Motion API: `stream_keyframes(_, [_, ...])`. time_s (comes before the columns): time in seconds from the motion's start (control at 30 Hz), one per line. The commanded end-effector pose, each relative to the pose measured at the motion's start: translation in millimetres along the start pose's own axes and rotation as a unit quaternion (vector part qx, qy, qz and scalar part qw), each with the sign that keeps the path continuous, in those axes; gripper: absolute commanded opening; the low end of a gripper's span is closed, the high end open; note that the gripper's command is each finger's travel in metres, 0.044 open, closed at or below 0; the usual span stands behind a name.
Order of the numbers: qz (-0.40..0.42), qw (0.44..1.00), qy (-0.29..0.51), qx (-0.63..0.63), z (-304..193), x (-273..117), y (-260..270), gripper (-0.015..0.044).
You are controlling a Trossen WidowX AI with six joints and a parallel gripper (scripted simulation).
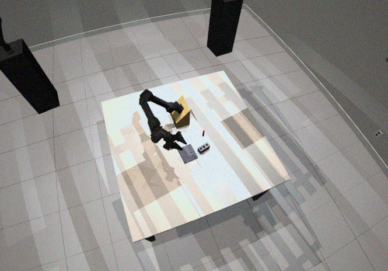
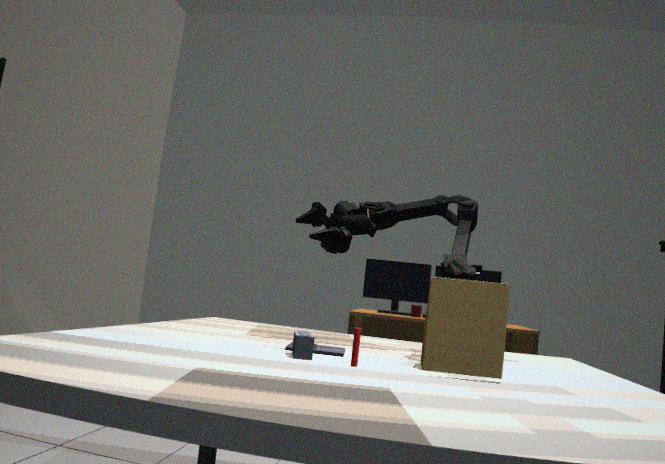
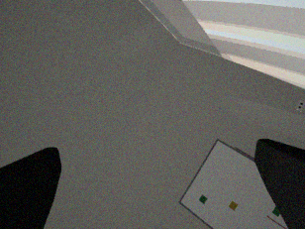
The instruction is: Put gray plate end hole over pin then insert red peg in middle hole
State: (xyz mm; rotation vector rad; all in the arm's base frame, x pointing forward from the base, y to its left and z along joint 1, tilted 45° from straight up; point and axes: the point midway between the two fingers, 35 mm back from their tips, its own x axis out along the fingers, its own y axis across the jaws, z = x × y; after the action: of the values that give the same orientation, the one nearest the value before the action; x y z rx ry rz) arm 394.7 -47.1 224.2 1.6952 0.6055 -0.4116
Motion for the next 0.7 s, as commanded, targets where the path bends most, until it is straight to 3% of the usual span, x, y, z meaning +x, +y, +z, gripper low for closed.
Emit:
stream_keyframes(0.0, [0.000,1.000,0.000,0.000,0.0,0.0,0.0,0.0426])
stream_keyframes(0.07, [-0.020,1.000,-0.010,0.007,1.7,9.4,-6.9,0.0440])
stream_keyframes(0.3, [-0.228,0.964,-0.137,0.028,11.5,86.5,-92.1,0.0440])
stream_keyframes(0.67, [-0.447,0.800,-0.372,-0.146,14.4,135.6,-221.3,0.0440])
